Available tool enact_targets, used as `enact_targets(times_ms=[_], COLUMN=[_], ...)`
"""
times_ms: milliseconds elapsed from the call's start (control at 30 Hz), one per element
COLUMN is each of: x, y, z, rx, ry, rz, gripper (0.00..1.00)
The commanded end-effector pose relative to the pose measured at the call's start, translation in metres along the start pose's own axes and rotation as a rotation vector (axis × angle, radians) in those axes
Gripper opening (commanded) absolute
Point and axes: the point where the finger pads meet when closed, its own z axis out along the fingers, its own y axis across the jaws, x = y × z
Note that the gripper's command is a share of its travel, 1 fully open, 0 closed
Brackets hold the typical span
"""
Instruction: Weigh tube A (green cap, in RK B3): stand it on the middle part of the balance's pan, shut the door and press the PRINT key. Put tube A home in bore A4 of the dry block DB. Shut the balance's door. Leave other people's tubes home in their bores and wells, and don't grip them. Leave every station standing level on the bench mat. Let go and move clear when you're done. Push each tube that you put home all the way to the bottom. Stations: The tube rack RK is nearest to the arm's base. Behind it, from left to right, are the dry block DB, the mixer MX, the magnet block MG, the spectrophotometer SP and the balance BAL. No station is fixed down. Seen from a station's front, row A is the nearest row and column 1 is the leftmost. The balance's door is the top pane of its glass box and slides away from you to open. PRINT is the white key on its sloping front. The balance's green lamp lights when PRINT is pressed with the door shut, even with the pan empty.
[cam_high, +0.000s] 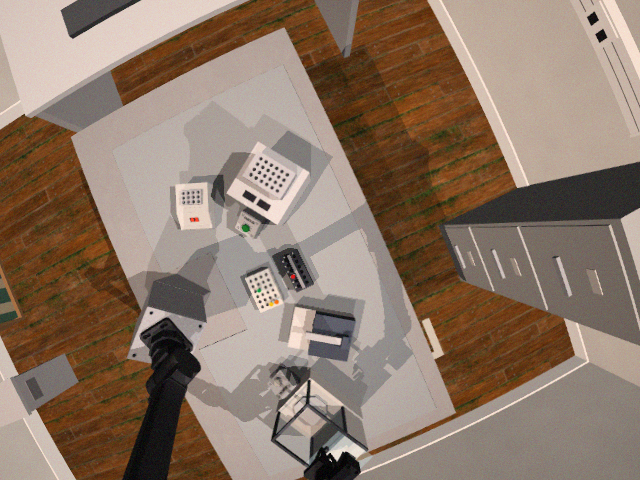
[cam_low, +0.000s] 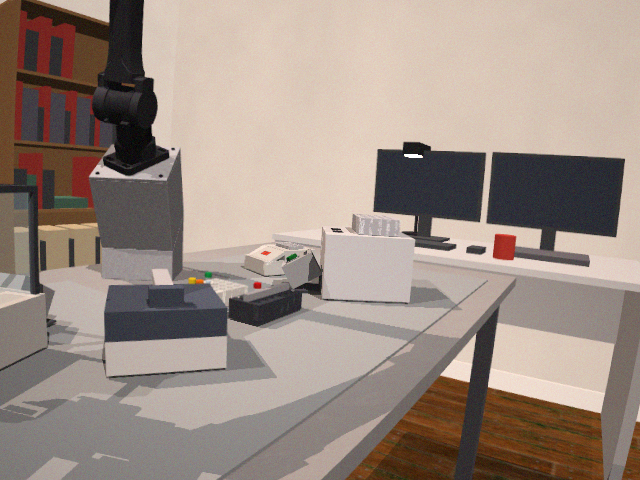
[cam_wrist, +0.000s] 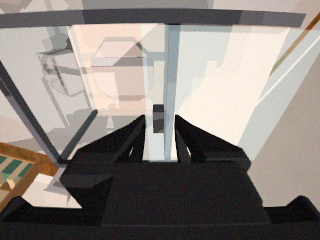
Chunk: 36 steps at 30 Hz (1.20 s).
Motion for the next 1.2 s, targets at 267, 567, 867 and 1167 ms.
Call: enact_targets(times_ms=[267,567,867,1167], x=[-0.002,-0.002,-0.002,-0.006], y=[-0.011,-0.011,-0.011,-0.013], z=[-0.01,-0.01,-0.01,-0.024], rx=[0.028,0.028,0.028,0.04], ry=[0.002,0.002,0.002,0.001], rz=[-0.003,-0.003,-0.003,-0.002], gripper=[0.3,0.3,0.3,0.3])
